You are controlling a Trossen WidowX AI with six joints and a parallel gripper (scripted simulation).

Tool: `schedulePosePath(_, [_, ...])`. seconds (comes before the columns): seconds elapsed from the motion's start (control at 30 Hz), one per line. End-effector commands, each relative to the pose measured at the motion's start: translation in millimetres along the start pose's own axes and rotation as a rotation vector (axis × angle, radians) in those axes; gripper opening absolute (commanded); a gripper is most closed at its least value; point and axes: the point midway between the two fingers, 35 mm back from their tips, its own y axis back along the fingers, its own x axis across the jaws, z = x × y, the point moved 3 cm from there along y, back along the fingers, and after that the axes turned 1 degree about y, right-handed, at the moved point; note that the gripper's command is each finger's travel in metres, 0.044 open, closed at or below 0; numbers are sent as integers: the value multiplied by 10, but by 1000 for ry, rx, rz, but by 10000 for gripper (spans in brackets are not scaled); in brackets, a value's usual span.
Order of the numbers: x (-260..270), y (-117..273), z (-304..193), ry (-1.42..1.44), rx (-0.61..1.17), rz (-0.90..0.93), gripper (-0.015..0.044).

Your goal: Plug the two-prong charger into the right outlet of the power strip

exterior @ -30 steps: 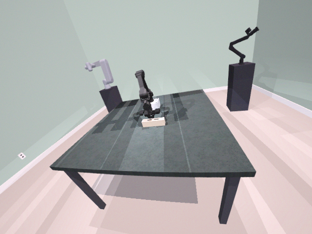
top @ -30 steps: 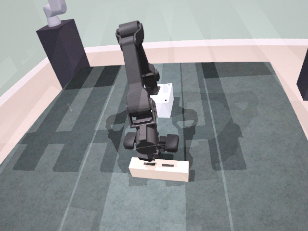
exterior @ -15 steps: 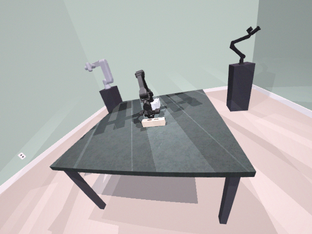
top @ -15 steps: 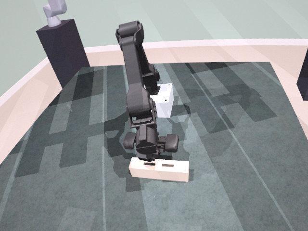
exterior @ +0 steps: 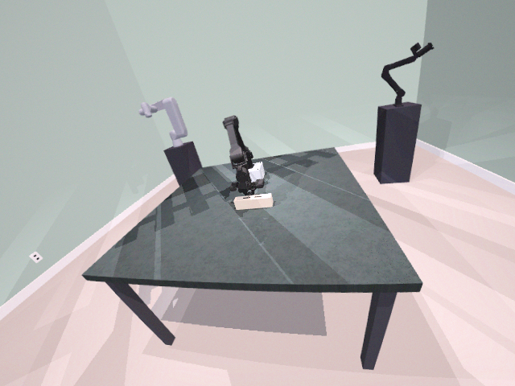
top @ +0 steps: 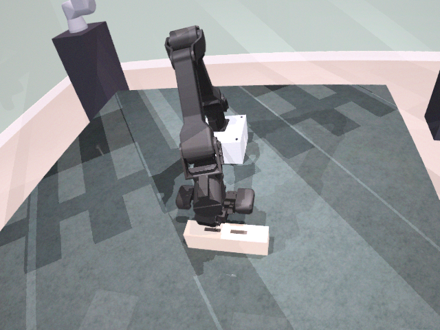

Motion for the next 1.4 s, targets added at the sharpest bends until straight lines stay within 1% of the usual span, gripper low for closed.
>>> schedulePosePath(0.0, [3,4,-1,1,2,3,0])
schedulePosePath(1.37, [3,17,112,1,1,3,0])
